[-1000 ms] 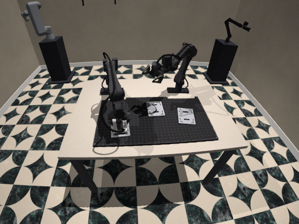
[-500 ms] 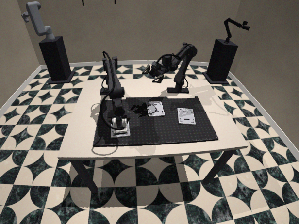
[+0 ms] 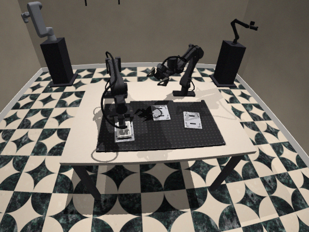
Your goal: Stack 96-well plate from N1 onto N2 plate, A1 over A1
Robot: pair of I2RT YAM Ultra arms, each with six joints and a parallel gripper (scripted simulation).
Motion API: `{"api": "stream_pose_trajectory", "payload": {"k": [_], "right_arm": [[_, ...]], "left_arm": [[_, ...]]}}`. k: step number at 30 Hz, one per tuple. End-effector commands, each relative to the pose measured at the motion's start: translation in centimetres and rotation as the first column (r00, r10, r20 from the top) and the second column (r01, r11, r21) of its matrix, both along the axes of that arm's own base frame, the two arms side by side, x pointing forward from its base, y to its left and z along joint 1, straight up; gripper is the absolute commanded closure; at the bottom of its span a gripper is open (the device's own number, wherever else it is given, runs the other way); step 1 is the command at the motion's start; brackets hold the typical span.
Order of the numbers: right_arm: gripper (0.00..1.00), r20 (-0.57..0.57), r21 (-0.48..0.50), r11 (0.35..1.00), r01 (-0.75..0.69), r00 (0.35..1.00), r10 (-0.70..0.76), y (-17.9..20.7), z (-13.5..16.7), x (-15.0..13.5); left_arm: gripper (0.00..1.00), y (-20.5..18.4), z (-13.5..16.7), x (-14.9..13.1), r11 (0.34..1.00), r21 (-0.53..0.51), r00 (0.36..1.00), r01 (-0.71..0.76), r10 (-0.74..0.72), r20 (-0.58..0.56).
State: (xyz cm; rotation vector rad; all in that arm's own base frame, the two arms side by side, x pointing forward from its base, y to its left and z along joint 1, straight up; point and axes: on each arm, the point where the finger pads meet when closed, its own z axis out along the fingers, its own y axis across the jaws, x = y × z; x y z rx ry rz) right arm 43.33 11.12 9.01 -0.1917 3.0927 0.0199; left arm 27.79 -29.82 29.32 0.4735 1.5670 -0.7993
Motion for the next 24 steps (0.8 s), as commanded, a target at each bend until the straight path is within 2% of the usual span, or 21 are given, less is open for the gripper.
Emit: {"api": "stream_pose_trajectory", "payload": {"k": [1, 3, 6, 11, 17, 24], "right_arm": [[0.0, -0.05, -0.01, 1.0, -0.002, 0.999, 0.001, -0.2, 3.1, -0.9], [0.0, -0.031, -0.005, 1.0, -0.001, 1.0, 0.0, 0.3, 4.4, -1.0], [0.0, -0.045, -0.009, 1.0, -0.001, 0.999, 0.001, 0.3, 3.8, -1.1], [0.0, 0.016, 0.009, 1.0, -0.01, 1.0, 0.01, 0.7, 4.3, -0.1], [0.0, 0.208, 0.062, 0.997, -0.037, 0.978, 0.023, 1.4, 5.3, 1.8], [0.0, 0.44, 0.115, 0.99, -0.076, 0.898, 0.018, 1.6, 7.9, 1.8]], "left_arm": [[0.0, -0.1, 0.0, -0.1, 1.0, -0.005, 1.0, 0.001, -0.001, 0.004], [0.0, -0.1, 0.0, -0.1, 1.0, -0.005, 1.0, 0.001, -0.001, 0.004], [0.0, -0.1, 0.0, -0.1, 1.0, -0.005, 1.0, 0.001, -0.001, 0.004], [0.0, -0.1, 0.0, -0.1, 1.0, -0.005, 1.0, 0.001, -0.001, 0.004], [0.0, -0.1, 0.0, -0.1, 1.0, -0.005, 1.0, 0.001, -0.001, 0.004], [0.0, -0.1, 0.0, -0.1, 1.0, -0.005, 1.0, 0.001, -0.001, 0.004]]}}
